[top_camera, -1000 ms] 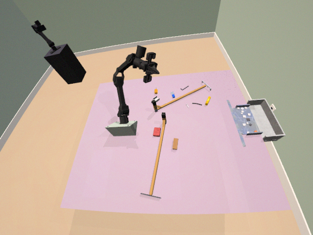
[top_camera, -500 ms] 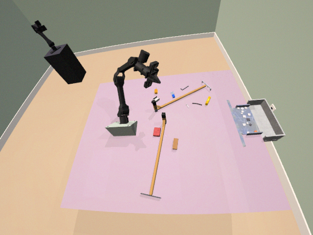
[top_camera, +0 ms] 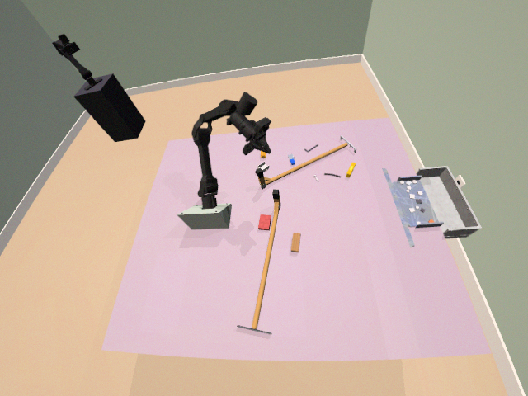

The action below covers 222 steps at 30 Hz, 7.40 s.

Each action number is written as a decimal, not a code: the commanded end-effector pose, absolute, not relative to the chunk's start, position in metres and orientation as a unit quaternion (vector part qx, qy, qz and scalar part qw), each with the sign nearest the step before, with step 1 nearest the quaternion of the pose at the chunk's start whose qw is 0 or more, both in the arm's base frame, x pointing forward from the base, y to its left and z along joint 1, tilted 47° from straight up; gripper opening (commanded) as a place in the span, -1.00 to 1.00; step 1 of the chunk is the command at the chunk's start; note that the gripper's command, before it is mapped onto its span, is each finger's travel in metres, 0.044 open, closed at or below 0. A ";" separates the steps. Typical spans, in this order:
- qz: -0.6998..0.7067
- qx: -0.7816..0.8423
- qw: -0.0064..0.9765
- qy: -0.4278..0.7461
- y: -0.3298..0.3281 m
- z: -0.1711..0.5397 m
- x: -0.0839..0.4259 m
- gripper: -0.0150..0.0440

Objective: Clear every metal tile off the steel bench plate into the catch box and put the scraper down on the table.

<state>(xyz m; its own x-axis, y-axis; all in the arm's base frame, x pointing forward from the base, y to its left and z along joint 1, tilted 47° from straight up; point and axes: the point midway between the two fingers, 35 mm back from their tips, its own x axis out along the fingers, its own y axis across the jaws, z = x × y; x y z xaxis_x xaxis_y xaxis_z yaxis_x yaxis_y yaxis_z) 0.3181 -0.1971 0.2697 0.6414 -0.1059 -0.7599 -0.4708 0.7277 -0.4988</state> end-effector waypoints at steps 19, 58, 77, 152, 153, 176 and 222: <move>0.216 -0.205 0.846 0.442 -0.152 0.216 0.305 -0.49; 0.337 0.078 0.802 0.486 -0.074 0.176 0.271 -0.49; 0.362 0.204 0.760 0.500 -0.047 0.174 0.258 -0.49; 0.361 0.200 0.760 0.502 0.038 0.111 0.269 -0.49; 0.361 0.200 0.760 0.503 0.039 0.112 0.269 -0.49; 0.358 0.193 0.759 0.508 0.057 0.131 0.279 -0.49; 0.356 0.189 0.761 0.508 0.101 0.176 0.289 -0.49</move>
